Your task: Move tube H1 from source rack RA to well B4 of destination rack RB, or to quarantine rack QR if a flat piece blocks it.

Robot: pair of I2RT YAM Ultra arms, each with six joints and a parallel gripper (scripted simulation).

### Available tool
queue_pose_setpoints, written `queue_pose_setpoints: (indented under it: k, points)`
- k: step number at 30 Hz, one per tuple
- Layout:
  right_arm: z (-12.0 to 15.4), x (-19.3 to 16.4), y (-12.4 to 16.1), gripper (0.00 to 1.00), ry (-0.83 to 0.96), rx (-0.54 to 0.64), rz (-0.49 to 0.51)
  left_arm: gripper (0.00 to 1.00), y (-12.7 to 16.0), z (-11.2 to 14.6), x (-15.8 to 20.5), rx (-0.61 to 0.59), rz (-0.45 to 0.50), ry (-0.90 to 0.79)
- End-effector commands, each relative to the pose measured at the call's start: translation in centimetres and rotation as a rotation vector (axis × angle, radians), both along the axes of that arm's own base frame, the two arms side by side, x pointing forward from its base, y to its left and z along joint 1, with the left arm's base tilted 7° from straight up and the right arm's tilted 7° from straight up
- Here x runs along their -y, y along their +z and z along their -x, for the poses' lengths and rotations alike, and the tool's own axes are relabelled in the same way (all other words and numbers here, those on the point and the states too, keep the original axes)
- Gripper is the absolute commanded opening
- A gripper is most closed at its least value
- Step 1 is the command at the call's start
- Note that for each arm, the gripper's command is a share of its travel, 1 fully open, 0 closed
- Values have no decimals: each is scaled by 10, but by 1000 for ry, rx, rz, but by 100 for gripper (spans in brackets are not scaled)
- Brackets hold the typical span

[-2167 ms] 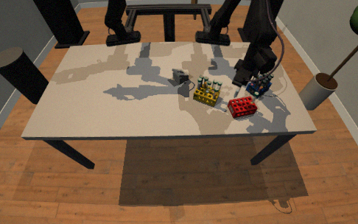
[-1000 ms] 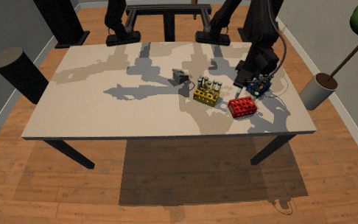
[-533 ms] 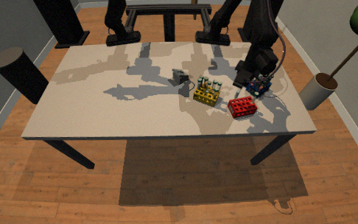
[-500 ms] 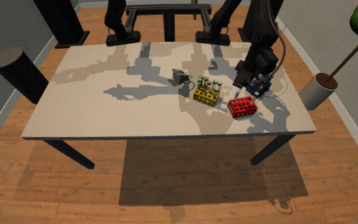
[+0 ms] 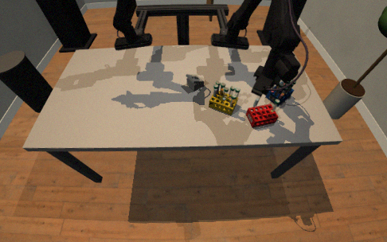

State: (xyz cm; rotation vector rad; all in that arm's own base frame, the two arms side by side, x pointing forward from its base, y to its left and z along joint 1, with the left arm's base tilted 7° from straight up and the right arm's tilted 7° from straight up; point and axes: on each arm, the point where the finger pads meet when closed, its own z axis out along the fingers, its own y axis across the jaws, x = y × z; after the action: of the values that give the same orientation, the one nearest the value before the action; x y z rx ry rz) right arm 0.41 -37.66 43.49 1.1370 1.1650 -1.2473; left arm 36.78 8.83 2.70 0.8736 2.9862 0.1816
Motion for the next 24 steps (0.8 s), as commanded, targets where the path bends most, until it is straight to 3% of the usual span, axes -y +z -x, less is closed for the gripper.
queue_pose_setpoints:
  k: [1,24]
  points:
    - [7,-13,20,0,-21,13,28,0,-5,-1,-1,7,-6,3]
    - [7,-13,20,0,-21,13,28,0,-6,-8,-3,28,-10,-2]
